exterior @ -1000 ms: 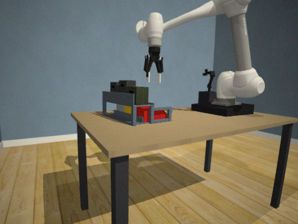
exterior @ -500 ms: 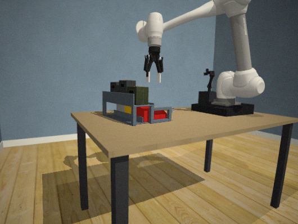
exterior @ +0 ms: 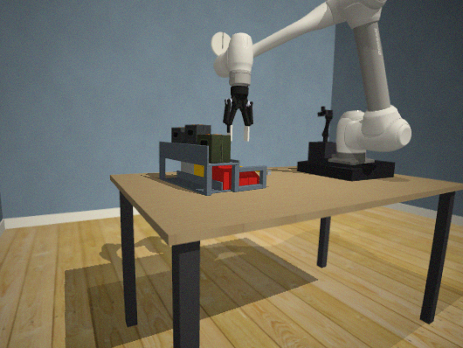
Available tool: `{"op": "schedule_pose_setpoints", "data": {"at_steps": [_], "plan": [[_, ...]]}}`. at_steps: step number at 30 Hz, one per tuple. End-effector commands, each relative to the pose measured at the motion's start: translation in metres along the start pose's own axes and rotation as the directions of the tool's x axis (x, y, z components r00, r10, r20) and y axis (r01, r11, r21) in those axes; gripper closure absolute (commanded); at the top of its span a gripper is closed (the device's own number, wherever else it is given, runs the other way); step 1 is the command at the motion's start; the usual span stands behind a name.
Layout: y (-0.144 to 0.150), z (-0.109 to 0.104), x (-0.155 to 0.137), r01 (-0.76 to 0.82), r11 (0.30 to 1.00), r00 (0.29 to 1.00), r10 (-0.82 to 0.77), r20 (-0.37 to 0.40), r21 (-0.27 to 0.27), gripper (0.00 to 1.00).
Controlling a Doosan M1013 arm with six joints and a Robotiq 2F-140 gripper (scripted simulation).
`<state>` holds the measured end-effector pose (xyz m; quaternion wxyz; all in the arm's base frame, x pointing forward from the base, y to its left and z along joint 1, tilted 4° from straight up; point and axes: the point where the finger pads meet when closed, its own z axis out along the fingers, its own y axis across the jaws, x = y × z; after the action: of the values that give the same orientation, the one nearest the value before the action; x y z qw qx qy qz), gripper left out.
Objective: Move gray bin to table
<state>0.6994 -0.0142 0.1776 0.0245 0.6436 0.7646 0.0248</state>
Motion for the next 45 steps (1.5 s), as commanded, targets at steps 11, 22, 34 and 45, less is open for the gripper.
{"op": "schedule_pose_setpoints", "data": {"at_steps": [11, 22, 34, 45], "plan": [[0.0, 0.044, 0.0, 0.0, 1.0, 1.0, 0.0, 0.0, 0.0, 0.43], [0.0, 0.04, 0.0, 0.0, 1.0, 1.0, 0.0, 0.0, 0.0, 0.43], [0.0, 0.034, 0.0, 0.0, 1.0, 1.0, 0.0, 0.0, 0.0, 0.43], [0.0, 0.029, 0.0, 0.0, 1.0, 1.0, 0.0, 0.0, 0.0, 0.43]]}}
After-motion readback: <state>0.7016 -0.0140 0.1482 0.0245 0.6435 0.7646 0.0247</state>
